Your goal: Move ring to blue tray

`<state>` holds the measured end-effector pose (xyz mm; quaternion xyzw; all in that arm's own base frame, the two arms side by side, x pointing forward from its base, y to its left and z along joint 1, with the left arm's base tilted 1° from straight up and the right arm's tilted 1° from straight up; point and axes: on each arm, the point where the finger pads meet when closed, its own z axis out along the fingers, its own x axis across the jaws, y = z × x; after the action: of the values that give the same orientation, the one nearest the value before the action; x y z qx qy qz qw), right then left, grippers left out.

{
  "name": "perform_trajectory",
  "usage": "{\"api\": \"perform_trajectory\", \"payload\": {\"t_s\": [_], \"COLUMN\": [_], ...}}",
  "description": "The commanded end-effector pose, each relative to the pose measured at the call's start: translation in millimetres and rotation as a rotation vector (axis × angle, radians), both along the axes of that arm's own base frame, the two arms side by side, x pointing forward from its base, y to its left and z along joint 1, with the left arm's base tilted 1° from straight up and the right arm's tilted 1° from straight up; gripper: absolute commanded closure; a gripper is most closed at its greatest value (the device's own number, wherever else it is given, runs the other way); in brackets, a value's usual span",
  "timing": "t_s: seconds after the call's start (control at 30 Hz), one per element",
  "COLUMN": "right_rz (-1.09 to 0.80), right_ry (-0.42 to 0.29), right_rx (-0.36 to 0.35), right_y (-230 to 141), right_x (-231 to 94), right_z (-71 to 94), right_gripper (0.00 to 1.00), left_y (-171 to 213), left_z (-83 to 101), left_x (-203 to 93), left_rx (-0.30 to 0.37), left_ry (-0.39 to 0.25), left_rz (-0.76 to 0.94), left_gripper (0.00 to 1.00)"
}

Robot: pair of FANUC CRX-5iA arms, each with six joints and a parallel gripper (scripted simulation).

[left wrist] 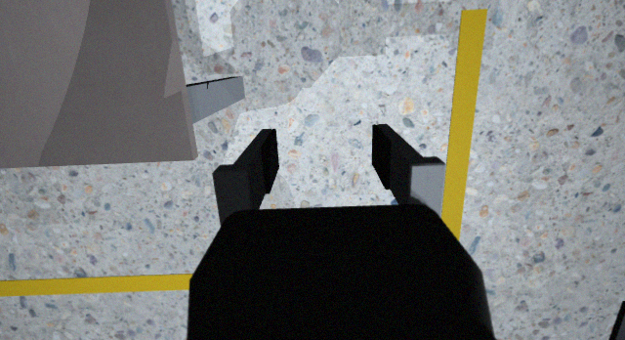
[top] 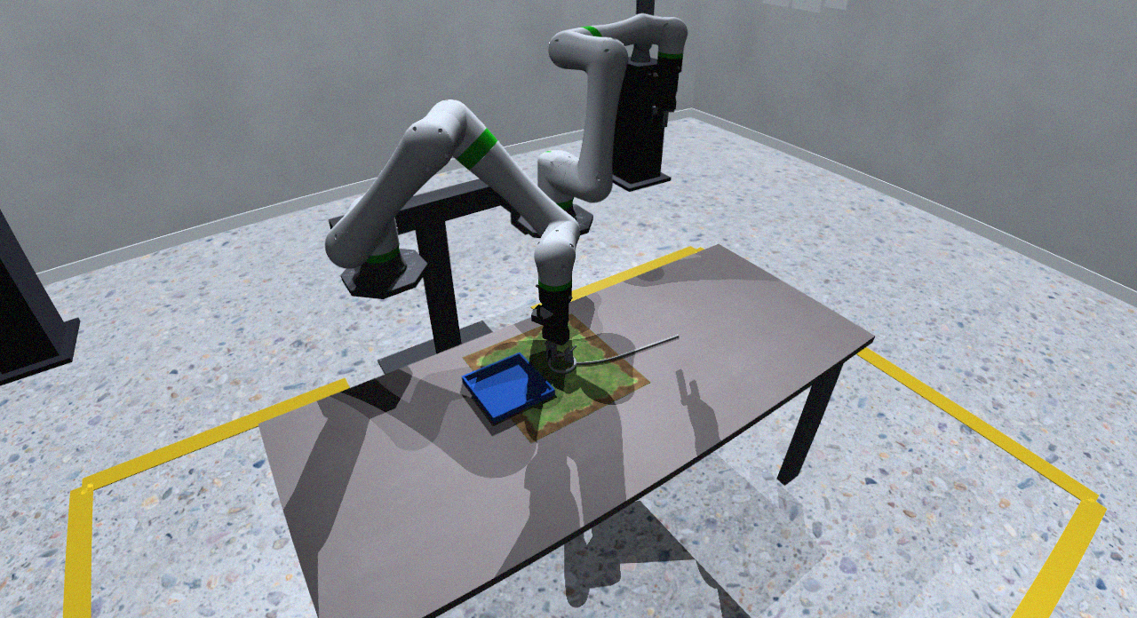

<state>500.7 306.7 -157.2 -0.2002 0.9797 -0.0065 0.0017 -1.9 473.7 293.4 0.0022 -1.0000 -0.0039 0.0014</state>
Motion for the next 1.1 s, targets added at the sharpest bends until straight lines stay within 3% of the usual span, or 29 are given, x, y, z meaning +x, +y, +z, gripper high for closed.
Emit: {"api": "perform_trajectory", "payload": {"t_s": [0.0,1.07], "right_rz": [0.0,0.0], "right_ry": [-0.002,-0.001], "right_rx": [0.001,0.001], "right_y": [0.5,3.7], "right_x": [0.7,0.4], "right_z": [1.1,1.1], "right_gripper": [1.0,1.0], "left_y": [0.2,0.2], "left_z": [1.0,1.0], "left_x": [0.1,0.1], "left_rx": [0.002,0.002], "left_ry": [0.0,0.0], "left_rz": [0.0,0.0], "left_gripper": [0.0,0.0]}}
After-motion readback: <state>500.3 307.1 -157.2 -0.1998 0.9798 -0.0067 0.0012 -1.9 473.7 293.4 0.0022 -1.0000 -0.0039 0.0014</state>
